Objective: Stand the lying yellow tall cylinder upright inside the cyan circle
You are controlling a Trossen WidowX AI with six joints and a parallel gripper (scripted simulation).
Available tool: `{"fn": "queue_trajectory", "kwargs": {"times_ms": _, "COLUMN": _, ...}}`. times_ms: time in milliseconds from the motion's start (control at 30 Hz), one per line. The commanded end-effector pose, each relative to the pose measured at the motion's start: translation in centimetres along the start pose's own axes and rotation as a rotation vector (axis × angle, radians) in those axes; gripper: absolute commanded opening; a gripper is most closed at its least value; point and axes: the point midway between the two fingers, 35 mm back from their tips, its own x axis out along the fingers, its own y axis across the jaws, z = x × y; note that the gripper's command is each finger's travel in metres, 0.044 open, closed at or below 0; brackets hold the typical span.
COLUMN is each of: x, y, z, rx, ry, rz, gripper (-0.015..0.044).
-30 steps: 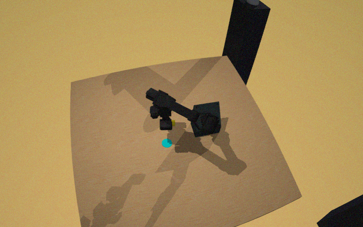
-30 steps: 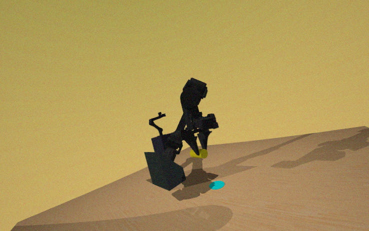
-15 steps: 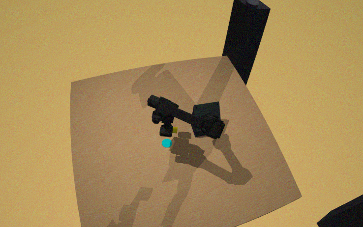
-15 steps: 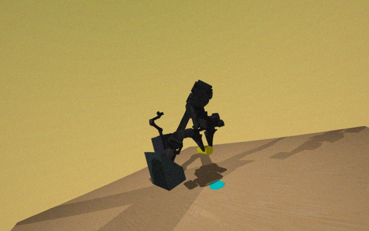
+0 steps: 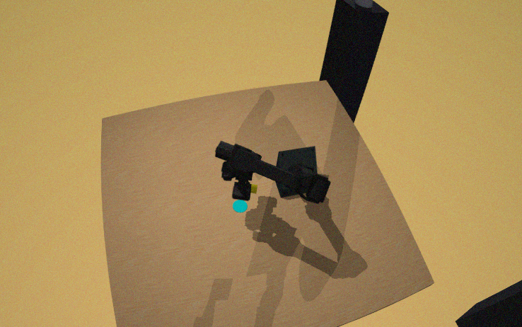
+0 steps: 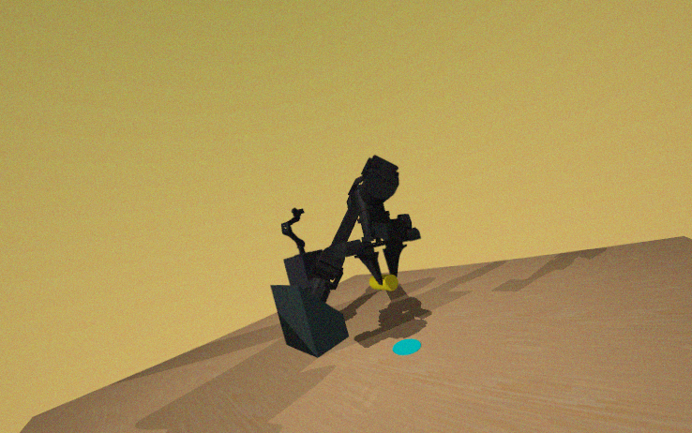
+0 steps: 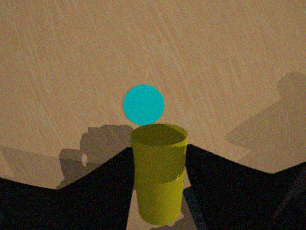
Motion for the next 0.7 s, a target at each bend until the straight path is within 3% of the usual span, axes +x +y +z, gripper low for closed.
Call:
{"fn": "queue_trajectory", "kwargs": {"times_ms": 0, "x": 0.0, "y": 0.0, "z": -0.2, "rx": 0.001, "ry": -0.014, "rz": -0.021, "gripper": 0.0105}}
{"fn": "queue_trajectory", "kwargs": {"times_ms": 667, "x": 0.4, "y": 0.1, "z": -1.2, "rx": -0.003, "ry": -0.092, "rz": -0.108, "gripper": 0.0105}}
